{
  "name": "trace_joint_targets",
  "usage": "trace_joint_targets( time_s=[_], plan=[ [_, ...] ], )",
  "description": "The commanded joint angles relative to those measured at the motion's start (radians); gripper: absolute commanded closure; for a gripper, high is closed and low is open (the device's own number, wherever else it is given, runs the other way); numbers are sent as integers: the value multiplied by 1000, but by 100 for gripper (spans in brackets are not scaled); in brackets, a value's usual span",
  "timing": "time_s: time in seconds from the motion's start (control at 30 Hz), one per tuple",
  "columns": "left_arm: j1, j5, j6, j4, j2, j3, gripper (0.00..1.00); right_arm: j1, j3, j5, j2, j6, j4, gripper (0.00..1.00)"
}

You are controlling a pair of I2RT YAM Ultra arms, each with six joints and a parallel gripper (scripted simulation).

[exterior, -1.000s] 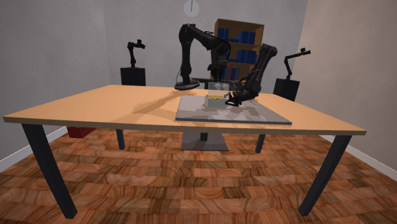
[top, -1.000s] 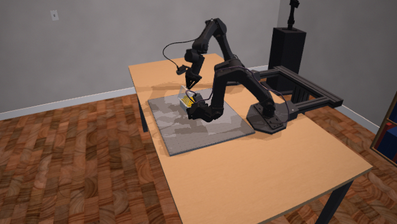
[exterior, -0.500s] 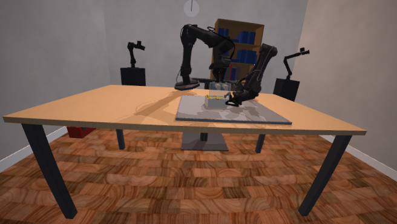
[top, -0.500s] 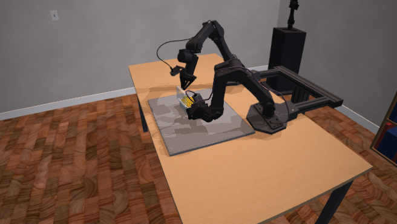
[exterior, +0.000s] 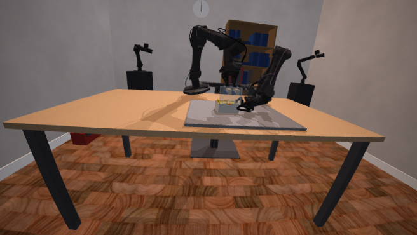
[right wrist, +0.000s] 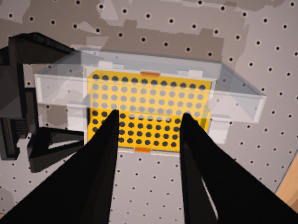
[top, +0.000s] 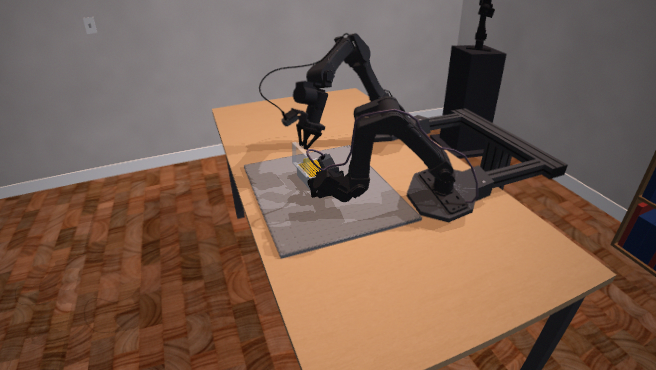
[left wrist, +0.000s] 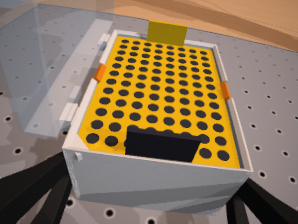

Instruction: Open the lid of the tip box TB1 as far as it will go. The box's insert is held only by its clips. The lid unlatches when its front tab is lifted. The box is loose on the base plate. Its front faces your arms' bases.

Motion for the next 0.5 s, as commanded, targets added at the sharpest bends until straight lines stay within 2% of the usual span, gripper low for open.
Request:
trace_joint_targets(
  time_s=[0.0, 0.47],
  plan=[
    [2, 13, 8, -10, 7, 11, 16, 4, 38, 9, 0, -5, -18, 61],
    [2, 13, 8, -10, 7, 11, 16, 22, 41, 24, -63, 10, -16, 61]
  ],
)
